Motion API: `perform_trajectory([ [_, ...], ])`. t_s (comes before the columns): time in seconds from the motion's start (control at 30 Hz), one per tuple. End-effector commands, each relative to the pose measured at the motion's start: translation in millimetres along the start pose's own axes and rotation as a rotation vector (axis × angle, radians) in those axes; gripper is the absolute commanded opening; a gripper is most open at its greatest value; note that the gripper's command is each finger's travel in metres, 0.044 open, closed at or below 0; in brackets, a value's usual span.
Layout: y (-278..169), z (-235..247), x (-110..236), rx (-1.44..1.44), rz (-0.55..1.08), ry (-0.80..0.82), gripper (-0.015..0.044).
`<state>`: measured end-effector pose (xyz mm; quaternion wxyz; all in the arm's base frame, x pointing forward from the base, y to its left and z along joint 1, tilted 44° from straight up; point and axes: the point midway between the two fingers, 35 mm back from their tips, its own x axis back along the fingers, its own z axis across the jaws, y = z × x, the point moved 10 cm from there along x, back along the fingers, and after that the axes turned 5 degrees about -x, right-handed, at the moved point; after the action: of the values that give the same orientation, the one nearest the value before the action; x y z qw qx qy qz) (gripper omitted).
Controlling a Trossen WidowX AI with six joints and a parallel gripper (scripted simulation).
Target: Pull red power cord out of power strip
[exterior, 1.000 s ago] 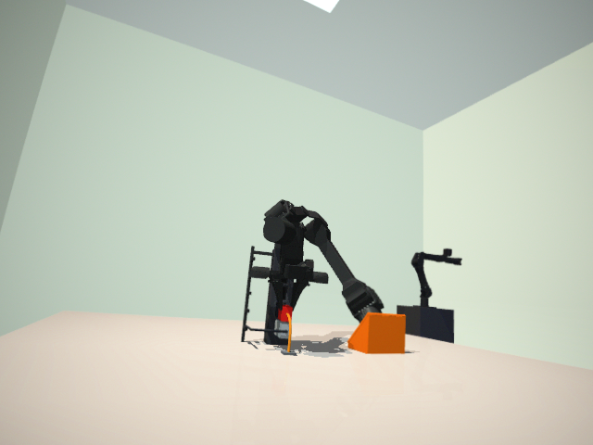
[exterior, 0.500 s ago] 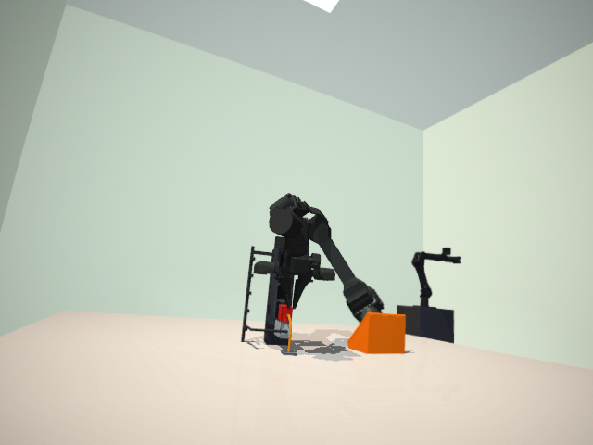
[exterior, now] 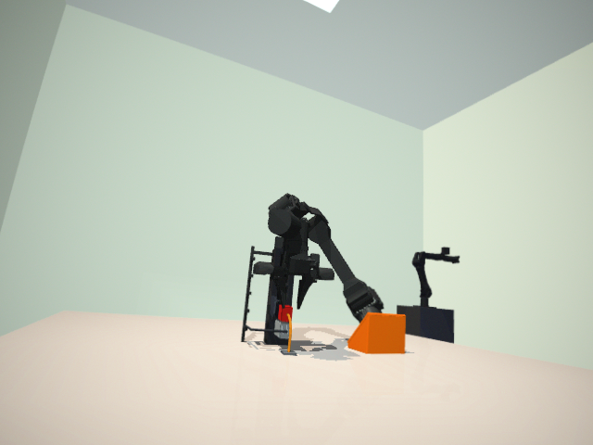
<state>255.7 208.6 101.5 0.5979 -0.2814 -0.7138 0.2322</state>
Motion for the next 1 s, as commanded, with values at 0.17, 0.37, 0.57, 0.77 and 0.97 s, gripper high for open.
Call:
perform_trajectory([
  [0.17, -1, 0, 6, 0.0, -0.004, -0.008, 0.016],
  [0.37, -10, -1, 6, 0.0, -0.004, -0.007, 0.016],
  [0.57, -19, -1, 6, 0.0, -0.004, -0.007, 0.016],
  [0.77, -29, -2, 6, 0.0, -0.003, -0.007, 0.016],
  [0.97, -38, -2, 6, 0.0, -0.002, -0.007, 0.016],
])
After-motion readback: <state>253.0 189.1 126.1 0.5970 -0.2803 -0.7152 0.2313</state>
